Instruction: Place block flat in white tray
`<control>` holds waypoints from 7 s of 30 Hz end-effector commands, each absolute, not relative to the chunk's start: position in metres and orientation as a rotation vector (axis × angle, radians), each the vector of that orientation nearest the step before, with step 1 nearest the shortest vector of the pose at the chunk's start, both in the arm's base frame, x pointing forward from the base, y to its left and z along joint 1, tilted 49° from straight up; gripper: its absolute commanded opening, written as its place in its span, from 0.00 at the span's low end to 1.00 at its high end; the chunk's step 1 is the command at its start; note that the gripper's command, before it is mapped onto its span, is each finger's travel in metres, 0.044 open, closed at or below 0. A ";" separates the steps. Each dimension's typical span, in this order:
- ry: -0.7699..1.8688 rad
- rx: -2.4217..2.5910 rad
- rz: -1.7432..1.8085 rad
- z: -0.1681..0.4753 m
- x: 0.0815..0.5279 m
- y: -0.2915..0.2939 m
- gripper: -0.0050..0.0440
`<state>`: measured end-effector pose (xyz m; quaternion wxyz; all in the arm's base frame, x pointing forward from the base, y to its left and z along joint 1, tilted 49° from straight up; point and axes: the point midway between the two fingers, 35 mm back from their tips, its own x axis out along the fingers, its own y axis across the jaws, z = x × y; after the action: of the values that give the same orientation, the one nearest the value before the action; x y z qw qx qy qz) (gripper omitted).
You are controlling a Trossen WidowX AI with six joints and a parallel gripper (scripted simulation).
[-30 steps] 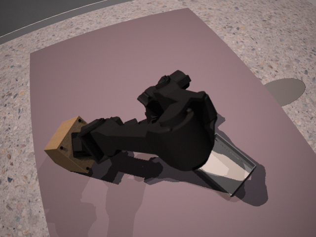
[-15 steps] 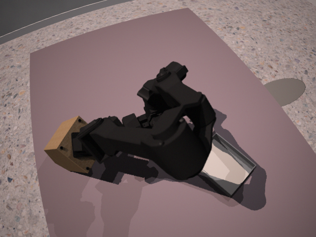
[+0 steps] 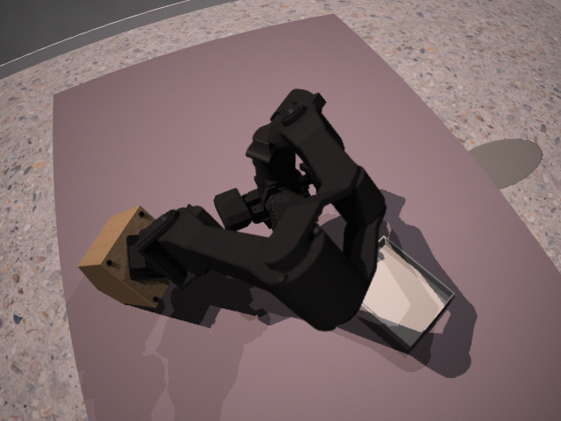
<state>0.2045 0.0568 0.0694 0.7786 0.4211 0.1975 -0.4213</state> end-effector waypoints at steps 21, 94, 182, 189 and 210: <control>0.419 0.922 -0.907 0.076 0.204 0.061 0.10; 0.419 0.922 -0.907 0.246 0.304 -0.052 0.10; 0.419 0.922 -0.907 0.213 0.336 -0.081 0.10; 0.419 0.922 -0.907 0.213 0.336 -0.081 0.10; 0.419 0.922 -0.907 0.213 0.336 -0.081 0.10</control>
<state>0.3366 -0.0814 0.2058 0.7749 0.4224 0.2007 -0.4252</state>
